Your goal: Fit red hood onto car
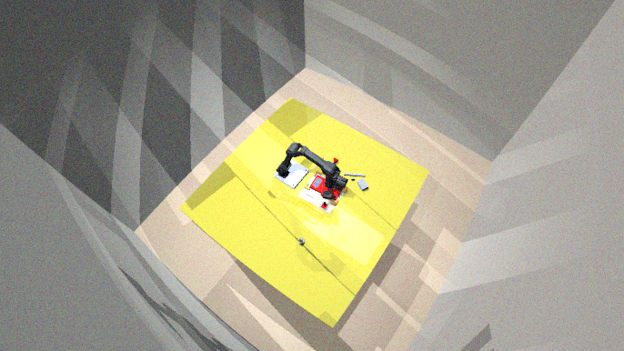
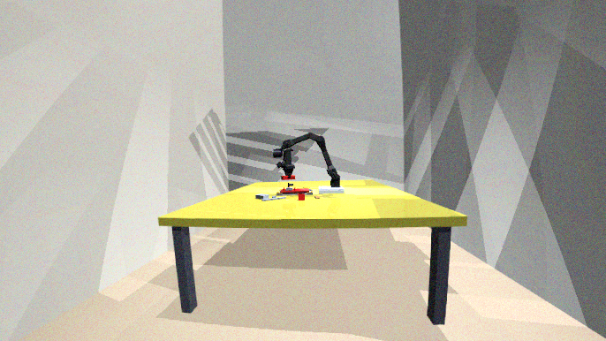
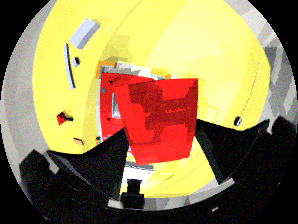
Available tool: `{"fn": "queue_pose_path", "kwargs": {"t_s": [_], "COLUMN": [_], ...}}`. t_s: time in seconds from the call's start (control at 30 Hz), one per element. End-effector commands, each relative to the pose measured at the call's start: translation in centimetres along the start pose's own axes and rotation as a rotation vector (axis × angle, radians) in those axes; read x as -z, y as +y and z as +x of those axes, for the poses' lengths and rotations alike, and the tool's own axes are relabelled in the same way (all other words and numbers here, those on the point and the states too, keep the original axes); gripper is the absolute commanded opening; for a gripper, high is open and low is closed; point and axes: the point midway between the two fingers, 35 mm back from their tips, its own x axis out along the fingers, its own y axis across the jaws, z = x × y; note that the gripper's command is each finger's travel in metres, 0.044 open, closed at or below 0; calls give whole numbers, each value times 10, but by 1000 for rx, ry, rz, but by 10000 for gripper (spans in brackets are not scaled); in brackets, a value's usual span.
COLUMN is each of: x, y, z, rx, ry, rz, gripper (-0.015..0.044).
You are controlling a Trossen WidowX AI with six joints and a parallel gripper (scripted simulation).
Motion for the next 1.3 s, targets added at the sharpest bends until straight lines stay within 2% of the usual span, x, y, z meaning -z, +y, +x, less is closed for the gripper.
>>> {"fn": "queue_pose_path", "kwargs": {"t_s": [0.0, 0.83, 1.27], "x": [-3, -11, -9], "y": [11, 65, 67], "z": [0, 0, 47], "rx": [-5, -9, -9], "ry": [-2, 1, 1], "rz": [53, 324, 324], "gripper": [0, 0, 0]}}
